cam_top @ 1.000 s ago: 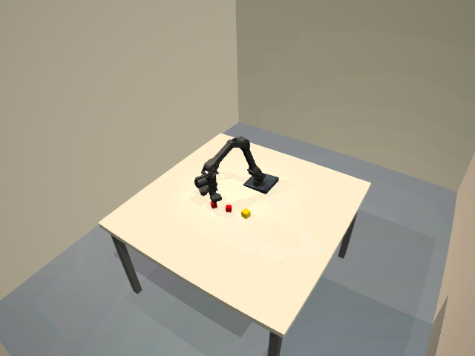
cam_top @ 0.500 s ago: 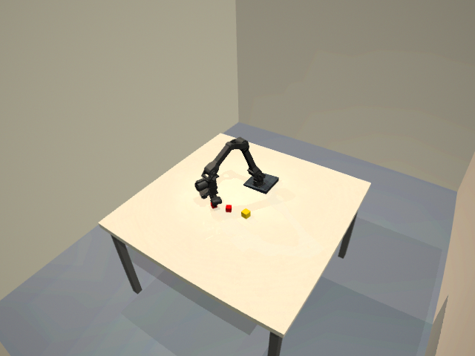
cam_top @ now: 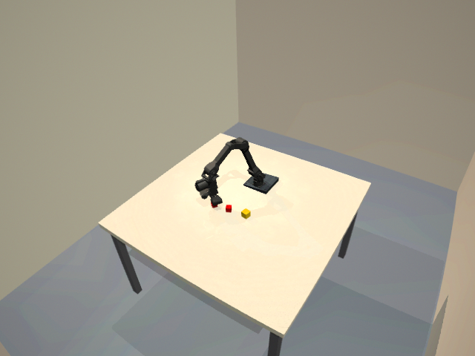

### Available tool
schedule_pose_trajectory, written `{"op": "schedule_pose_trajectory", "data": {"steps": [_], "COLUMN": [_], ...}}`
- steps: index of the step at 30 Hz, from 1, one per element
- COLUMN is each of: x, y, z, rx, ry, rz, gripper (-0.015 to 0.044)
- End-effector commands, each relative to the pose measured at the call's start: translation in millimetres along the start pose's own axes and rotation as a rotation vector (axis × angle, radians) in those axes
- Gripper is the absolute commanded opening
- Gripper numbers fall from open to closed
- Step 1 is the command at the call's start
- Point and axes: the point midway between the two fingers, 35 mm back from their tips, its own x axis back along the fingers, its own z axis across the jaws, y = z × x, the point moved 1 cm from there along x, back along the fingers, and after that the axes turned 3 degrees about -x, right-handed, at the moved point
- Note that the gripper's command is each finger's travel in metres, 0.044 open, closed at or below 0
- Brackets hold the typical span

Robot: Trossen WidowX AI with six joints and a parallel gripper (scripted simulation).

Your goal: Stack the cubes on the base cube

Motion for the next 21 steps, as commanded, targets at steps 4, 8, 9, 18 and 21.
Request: {"op": "schedule_pose_trajectory", "data": {"steps": [4, 8, 9, 18, 21], "x": [21, 34, 37, 65, 75], "y": [5, 6, 6, 5, 5], "z": [2, 2, 2, 2, 2], "rx": [0.003, 0.003, 0.003, 0.003, 0.003], "ry": [0.007, 0.007, 0.007, 0.008, 0.008], "rz": [-0.01, -0.01, -0.01, -0.01, -0.01], "gripper": [0.0105, 0.0105, 0.0105, 0.0105, 0.0105]}}
